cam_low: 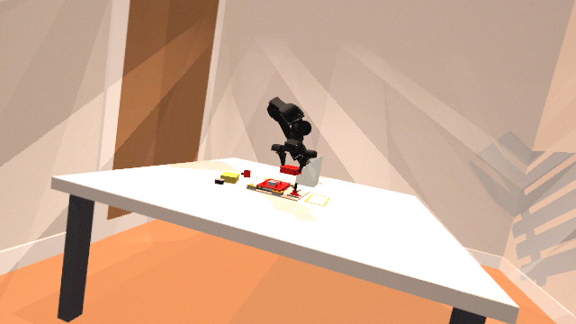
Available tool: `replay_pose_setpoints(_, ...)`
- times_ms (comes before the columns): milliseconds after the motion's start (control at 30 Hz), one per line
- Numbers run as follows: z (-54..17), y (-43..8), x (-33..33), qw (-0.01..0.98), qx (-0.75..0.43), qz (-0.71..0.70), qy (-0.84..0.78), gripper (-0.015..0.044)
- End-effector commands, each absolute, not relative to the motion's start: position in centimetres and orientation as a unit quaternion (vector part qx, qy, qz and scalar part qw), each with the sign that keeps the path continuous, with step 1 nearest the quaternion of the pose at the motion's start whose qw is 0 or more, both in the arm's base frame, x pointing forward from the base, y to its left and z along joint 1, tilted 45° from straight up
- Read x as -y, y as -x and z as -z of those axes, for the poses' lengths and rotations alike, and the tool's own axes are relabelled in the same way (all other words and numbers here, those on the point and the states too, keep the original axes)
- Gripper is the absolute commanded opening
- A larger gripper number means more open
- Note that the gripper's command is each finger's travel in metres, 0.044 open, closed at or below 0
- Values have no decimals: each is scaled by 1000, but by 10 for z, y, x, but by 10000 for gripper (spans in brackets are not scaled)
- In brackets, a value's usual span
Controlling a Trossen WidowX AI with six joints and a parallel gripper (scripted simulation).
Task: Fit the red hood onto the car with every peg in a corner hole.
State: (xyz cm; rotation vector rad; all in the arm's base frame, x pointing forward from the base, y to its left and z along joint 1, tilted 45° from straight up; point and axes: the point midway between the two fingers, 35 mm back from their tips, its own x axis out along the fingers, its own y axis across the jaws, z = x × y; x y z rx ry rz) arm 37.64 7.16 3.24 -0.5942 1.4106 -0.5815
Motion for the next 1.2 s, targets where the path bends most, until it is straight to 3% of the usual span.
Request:
replay_pose_setpoints(0, -47, -372, -60, 684, -628, 251, 274, 0)
replay_pose_setpoints(567, -88, -341, -4, 667, -638, 225, 314, 0)
replay_pose_setpoints(1167, -51, -344, 30, 667, -637, 225, 314, 0)
